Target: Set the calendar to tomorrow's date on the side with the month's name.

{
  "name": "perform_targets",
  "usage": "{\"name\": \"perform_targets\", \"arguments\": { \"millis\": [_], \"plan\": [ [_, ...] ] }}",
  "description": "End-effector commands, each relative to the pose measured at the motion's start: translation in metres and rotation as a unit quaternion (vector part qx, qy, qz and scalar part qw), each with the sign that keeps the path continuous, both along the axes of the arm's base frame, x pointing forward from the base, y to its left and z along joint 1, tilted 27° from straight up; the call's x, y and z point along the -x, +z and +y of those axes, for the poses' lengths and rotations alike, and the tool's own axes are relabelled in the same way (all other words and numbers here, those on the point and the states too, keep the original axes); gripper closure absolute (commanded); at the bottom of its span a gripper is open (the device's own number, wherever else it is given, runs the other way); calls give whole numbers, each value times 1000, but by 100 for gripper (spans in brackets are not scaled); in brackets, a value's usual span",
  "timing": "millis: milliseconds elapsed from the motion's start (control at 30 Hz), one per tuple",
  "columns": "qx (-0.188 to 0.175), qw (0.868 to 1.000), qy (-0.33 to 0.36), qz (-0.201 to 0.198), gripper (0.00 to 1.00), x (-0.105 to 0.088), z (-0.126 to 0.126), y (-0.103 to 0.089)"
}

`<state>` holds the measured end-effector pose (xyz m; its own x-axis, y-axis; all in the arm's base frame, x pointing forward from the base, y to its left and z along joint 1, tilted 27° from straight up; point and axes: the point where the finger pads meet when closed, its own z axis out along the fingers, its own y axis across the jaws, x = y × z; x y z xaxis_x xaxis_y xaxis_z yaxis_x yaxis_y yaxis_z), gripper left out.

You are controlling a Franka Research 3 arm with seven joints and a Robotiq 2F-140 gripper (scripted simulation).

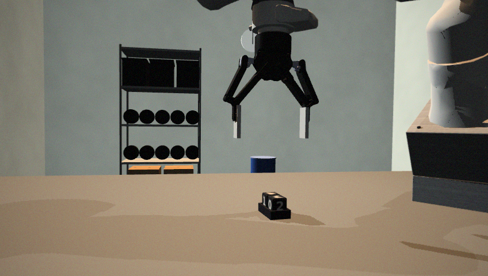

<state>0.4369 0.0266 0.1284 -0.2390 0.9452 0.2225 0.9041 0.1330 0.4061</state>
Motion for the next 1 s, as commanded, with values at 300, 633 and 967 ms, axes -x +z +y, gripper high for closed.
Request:
{"name": "perform_targets", "arguments": {
  "millis": [300, 633, 967],
  "plan": [
    [2, 1000, 3, 0, 0, -10, 9, -29],
    [2, 1000, 3, 0, 72, -10, 9, -29],
    [2, 1000, 3, 0, 72, -10, 9, -29]
  ]
}}
